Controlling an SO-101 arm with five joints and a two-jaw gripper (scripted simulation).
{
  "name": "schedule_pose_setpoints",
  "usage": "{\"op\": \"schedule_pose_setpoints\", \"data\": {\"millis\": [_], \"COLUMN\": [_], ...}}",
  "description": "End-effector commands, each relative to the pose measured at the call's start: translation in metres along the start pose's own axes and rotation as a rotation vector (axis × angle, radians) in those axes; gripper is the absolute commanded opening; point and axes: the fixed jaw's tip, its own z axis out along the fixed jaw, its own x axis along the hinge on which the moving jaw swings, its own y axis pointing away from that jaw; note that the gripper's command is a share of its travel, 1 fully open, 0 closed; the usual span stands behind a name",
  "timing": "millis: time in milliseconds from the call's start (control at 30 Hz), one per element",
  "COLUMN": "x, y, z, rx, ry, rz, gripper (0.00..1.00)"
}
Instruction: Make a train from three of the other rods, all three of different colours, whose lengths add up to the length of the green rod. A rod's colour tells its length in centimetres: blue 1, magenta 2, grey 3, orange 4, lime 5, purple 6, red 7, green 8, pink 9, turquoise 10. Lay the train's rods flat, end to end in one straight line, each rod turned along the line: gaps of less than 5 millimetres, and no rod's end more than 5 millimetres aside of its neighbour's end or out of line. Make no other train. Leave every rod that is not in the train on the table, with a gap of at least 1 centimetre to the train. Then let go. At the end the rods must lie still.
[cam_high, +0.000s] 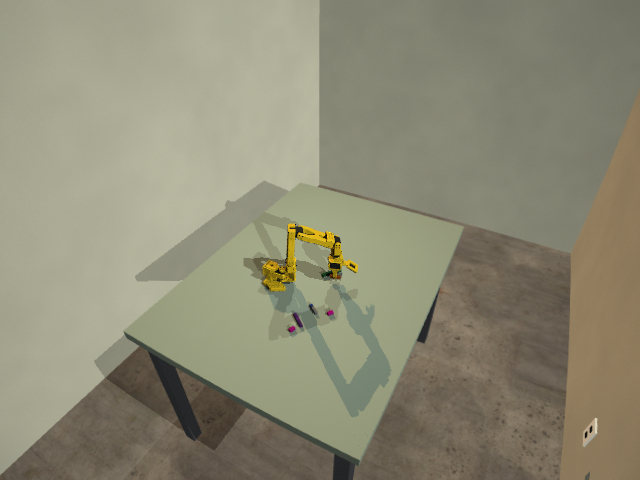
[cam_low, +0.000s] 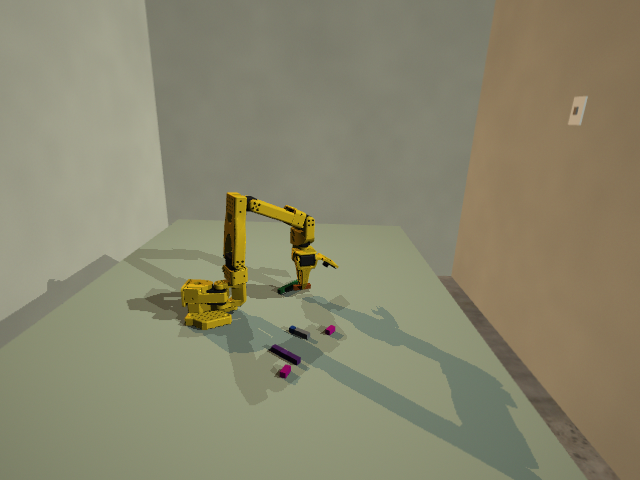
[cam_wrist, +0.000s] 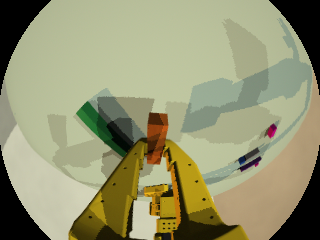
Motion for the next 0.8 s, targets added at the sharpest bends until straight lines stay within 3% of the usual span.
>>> {"op": "schedule_pose_setpoints", "data": {"millis": [0, 300, 767], "x": [-0.011, -0.009, -0.012], "y": [0.001, -0.001, -0.009], "z": [-0.021, -0.034, -0.035], "rx": [-0.019, -0.019, -0.018], "ry": [-0.078, -0.079, -0.079], "rz": [0.000, 0.000, 0.040], "gripper": [0.00, 0.00, 0.00]}}
